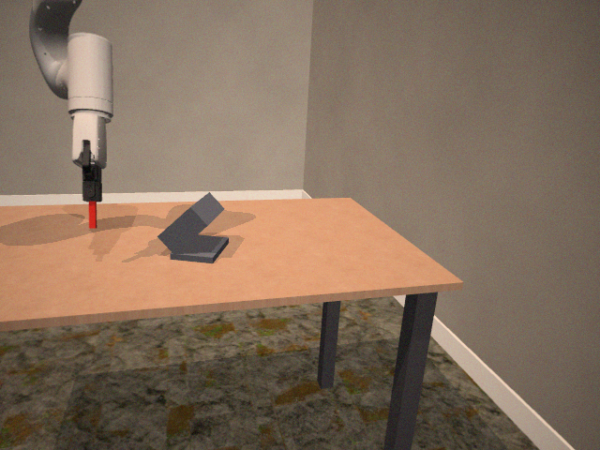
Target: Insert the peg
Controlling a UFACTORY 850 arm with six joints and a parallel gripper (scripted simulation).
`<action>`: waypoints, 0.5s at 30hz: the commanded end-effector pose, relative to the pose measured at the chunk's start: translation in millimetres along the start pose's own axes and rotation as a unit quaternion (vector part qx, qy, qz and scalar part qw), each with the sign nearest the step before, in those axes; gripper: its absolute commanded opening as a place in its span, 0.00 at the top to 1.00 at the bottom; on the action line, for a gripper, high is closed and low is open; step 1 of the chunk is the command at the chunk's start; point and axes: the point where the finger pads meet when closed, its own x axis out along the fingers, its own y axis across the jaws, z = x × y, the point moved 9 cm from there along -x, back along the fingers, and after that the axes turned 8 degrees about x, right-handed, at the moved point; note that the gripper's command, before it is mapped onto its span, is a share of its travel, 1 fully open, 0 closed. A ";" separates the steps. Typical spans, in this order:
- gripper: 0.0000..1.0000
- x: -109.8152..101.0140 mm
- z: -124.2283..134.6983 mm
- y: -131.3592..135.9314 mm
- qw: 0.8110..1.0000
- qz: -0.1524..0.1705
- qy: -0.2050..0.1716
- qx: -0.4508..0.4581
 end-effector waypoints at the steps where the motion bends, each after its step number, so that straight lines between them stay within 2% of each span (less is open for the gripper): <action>1: 1.00 -1.1 -0.3 0.2 1.000 0.006 0.006 -0.011; 15: 1.00 -3.2 0.4 0.1 0.998 0.023 0.022 -0.049</action>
